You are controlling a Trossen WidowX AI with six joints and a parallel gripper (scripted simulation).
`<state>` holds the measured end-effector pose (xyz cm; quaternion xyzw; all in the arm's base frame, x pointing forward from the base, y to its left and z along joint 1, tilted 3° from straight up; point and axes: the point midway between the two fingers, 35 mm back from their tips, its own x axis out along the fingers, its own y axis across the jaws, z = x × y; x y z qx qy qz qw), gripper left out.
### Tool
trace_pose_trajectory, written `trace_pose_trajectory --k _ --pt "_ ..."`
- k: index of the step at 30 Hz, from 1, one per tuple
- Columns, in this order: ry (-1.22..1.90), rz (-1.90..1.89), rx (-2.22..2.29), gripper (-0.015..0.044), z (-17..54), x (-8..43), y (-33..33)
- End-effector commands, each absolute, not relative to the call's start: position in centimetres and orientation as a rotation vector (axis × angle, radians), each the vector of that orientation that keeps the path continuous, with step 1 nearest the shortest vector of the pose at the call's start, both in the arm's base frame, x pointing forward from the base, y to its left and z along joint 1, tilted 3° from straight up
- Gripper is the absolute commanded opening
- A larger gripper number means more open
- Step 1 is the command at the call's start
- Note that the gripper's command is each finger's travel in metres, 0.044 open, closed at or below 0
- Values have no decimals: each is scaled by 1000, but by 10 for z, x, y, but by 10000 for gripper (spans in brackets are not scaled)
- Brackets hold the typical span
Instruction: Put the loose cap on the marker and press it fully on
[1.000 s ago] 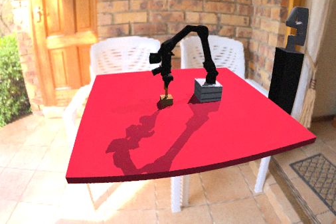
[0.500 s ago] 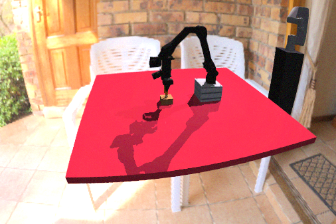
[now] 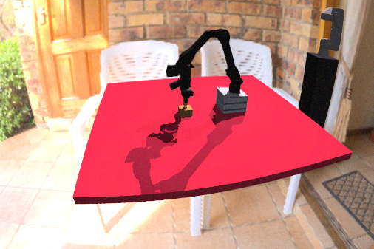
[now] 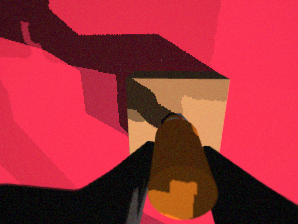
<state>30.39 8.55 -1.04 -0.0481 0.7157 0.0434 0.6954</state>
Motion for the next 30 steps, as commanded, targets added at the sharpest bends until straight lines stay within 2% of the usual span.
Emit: trace_pose_trajectory --k 1,17,23,28,30 --pt "1597 97 -107 26 -10 304 86" --pt "1597 97 -107 440 -10 304 86" --pt "1596 97 -107 440 62 307 86" --pt "1596 97 -107 440 65 307 86" --pt "1595 130 -136 387 57 307 85"
